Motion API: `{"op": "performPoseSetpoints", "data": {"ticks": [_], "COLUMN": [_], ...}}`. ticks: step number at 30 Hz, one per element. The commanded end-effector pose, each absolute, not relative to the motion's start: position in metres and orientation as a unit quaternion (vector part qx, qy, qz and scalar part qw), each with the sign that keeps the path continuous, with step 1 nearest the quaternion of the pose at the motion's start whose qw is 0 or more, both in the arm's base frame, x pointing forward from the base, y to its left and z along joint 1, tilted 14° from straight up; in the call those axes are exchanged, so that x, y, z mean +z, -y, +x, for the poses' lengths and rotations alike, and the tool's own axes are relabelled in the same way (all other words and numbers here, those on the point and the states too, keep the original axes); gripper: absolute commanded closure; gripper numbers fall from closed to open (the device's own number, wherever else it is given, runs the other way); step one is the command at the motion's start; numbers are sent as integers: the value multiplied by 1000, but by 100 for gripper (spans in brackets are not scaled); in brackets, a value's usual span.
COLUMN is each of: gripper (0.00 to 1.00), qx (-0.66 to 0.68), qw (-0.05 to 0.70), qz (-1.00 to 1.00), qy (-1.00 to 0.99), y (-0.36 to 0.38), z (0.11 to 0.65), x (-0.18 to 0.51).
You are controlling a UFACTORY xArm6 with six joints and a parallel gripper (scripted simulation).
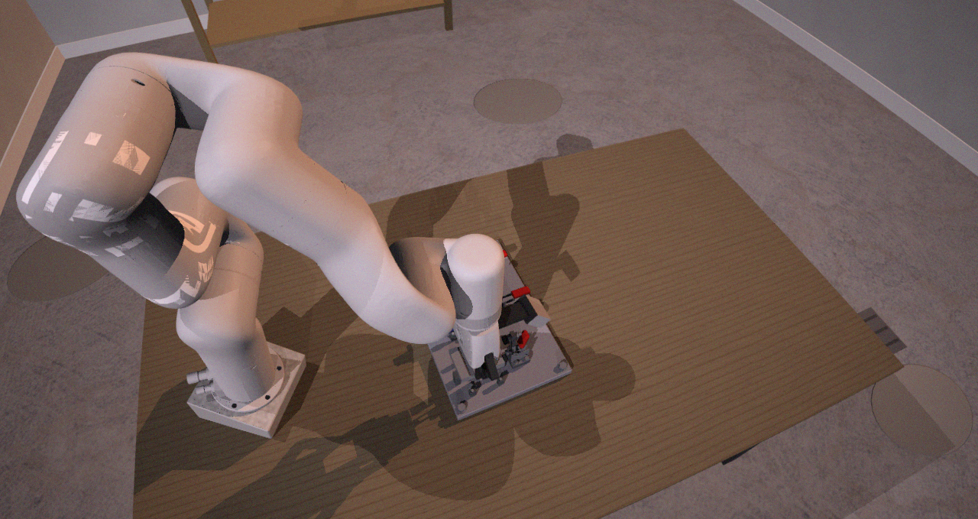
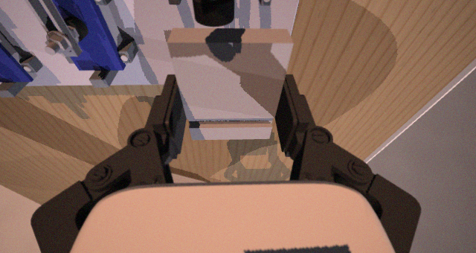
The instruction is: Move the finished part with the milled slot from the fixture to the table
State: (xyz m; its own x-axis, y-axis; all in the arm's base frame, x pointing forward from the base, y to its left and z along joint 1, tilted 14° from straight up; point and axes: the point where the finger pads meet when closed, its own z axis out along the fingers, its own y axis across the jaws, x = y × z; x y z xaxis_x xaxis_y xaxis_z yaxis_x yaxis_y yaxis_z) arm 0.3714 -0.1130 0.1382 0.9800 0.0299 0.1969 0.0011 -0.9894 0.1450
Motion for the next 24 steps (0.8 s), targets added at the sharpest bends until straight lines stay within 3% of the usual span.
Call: {"op": "performPoseSetpoints", "data": {"ticks": [1, 24], "gripper": [100, 100], "qx": [102, 102], "qw": [73, 73], "qz": [992, 992], "qy": [-8, -8], "y": [117, 159], "z": [373, 373], "x": [140, 147]}}
